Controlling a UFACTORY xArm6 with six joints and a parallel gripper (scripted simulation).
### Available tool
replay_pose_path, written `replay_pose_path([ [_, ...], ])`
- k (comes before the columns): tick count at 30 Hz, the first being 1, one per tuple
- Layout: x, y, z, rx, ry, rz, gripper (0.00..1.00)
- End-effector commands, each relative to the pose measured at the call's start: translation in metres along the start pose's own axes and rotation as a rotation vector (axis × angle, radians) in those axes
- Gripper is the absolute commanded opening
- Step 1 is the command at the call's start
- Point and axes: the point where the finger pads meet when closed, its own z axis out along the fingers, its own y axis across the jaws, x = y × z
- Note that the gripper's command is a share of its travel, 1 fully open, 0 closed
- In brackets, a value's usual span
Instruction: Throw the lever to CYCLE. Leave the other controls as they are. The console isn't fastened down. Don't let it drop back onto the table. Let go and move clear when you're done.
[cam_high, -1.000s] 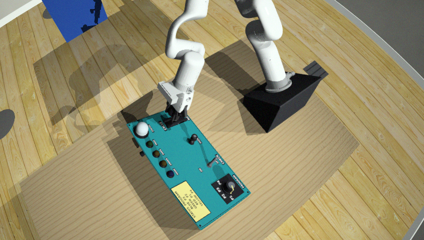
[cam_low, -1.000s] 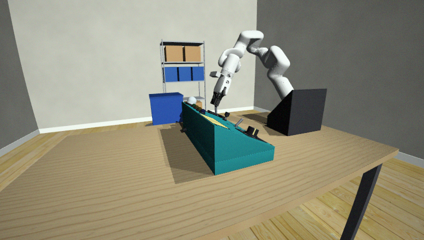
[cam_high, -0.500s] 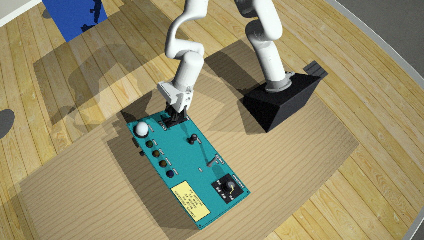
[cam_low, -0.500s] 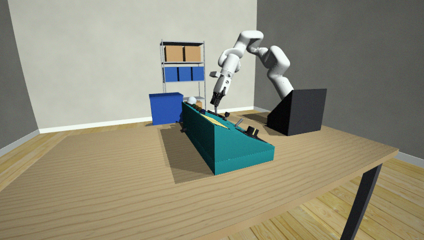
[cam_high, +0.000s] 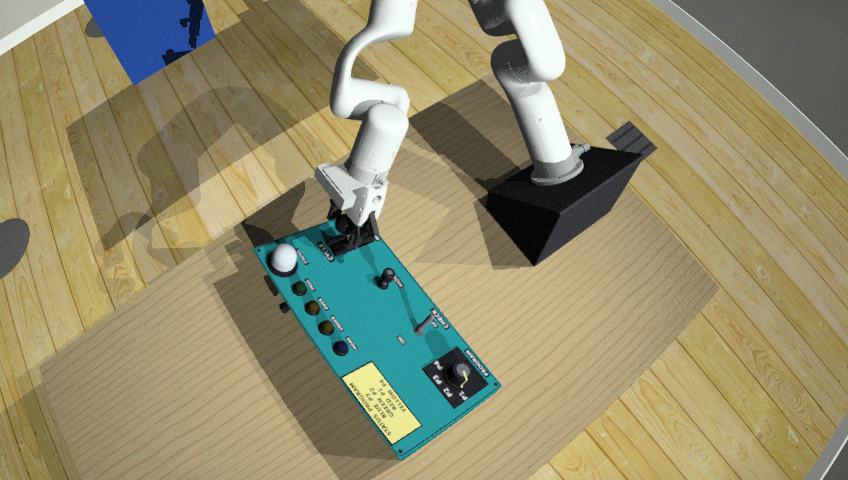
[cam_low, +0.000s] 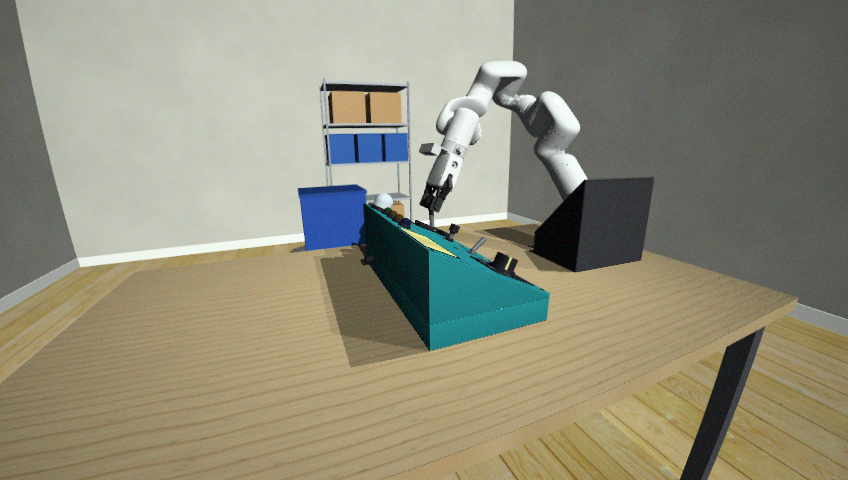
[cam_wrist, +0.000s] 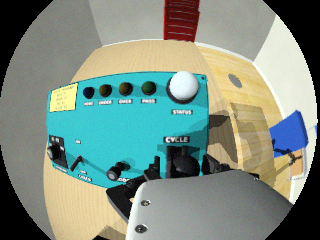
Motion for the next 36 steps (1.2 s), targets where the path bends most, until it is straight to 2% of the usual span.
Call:
replay_pose_path([
  [1, 0.003, 0.001, -0.001, 0.000, 0.005, 0.002, 0.76],
  [21, 0.003, 0.001, -0.007, 0.000, 0.005, 0.002, 0.76],
  [26, 0.002, 0.001, -0.026, 0.000, 0.005, 0.002, 0.76],
  [36, 0.002, 0.001, -0.082, 0.000, 0.005, 0.002, 0.76],
])
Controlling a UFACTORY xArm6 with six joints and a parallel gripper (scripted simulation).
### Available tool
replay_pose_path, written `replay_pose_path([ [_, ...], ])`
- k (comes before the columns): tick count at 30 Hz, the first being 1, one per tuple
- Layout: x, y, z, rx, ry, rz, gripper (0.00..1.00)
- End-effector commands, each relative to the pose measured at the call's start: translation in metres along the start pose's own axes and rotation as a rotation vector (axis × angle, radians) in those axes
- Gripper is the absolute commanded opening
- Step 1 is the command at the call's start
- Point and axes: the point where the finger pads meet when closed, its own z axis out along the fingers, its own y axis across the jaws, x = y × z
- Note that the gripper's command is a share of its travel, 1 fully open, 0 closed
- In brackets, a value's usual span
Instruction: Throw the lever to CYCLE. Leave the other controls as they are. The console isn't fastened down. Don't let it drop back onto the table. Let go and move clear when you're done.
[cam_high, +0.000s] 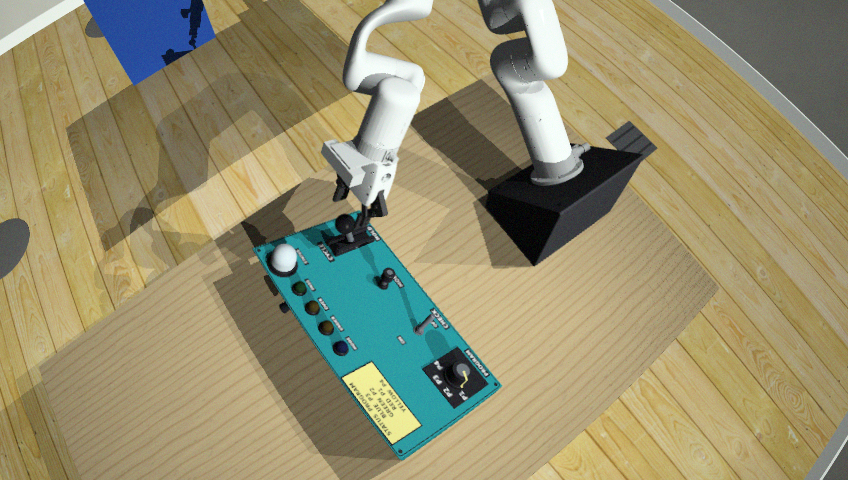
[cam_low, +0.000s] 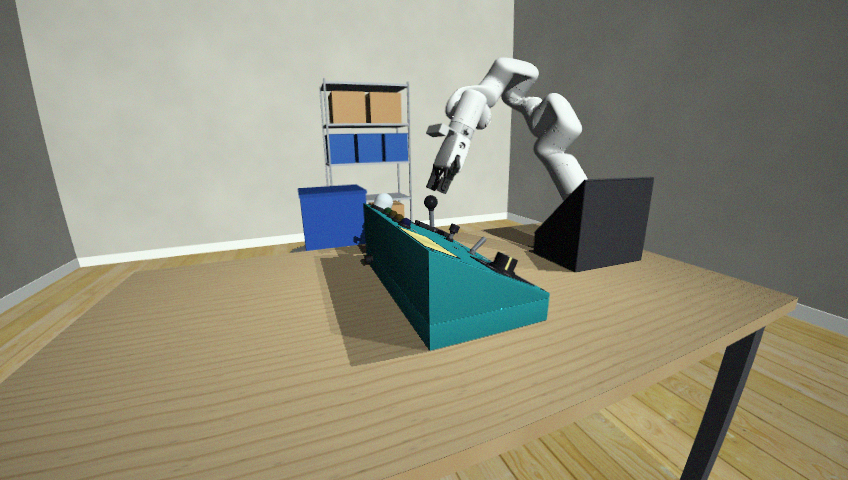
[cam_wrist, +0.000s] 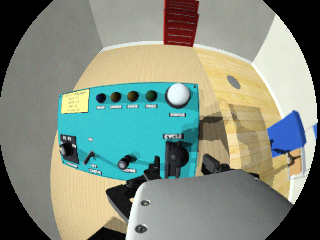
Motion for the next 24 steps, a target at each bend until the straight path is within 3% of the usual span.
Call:
replay_pose_path([
  [1, 0.001, 0.001, -0.026, -0.002, -0.001, 0.001, 0.76],
  [12, 0.001, 0.001, -0.043, -0.002, -0.001, 0.001, 0.76],
  [13, 0.001, 0.001, -0.043, -0.002, -0.001, 0.001, 1.00],
  [24, 0.001, 0.001, -0.043, -0.002, -0.001, 0.001, 1.00],
])
